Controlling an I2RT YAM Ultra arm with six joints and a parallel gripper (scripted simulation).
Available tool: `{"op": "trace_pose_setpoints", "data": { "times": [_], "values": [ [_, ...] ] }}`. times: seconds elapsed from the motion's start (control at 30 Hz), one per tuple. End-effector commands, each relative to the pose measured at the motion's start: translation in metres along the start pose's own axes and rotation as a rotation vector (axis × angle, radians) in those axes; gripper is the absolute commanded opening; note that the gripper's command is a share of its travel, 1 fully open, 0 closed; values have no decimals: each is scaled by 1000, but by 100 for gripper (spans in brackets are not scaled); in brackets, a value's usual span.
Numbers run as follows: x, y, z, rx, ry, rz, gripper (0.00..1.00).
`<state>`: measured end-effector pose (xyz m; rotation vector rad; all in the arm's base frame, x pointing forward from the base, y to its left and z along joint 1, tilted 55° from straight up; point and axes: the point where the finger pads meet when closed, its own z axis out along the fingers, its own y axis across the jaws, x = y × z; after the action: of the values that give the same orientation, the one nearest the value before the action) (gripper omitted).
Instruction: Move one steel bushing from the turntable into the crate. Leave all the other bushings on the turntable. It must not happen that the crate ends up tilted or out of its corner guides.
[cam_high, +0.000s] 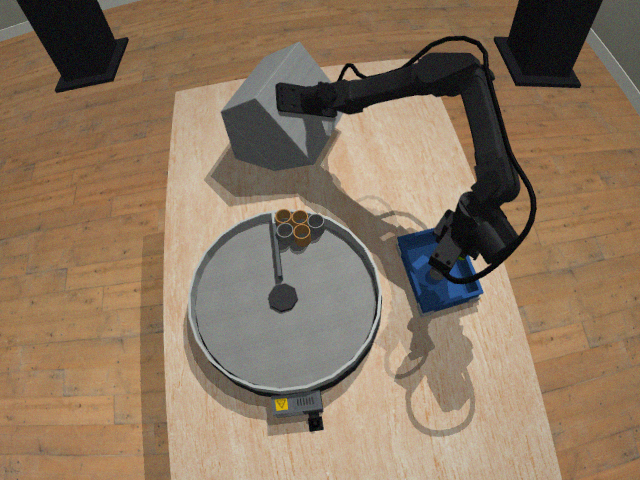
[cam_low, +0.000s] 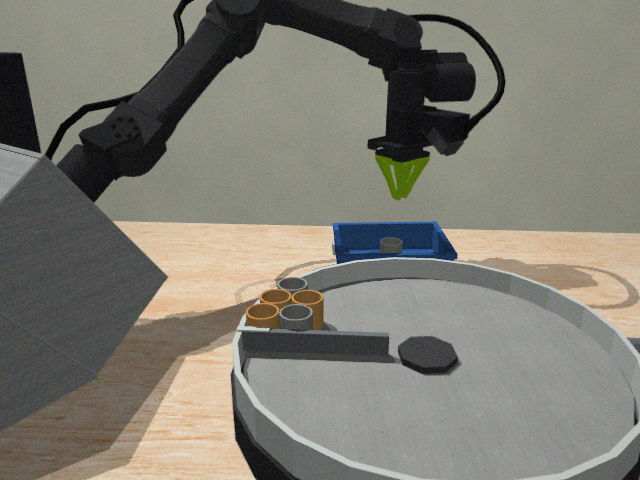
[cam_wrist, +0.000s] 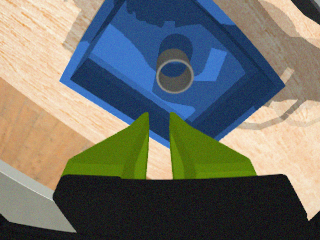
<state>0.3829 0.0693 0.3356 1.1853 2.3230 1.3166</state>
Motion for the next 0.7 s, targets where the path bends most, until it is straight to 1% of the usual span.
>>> {"op": "trace_pose_setpoints", "data": {
  "times": [0.0, 0.27, 0.3, 0.4, 0.5, 0.6, 0.67],
  "values": [
    [-5, 5, -11, -13, -25, -4, 16],
    [-5, 5, -11, -13, -25, -4, 16],
    [-4, 5, -11, -14, -24, -6, 100],
    [-3, 5, -13, -18, -17, -7, 100],
    [-6, 3, -27, -9, -12, 3, 100],
    [-6, 3, -47, -10, -12, 4, 100],
    [-6, 3, -52, -10, -12, 4, 100]
  ]
}}
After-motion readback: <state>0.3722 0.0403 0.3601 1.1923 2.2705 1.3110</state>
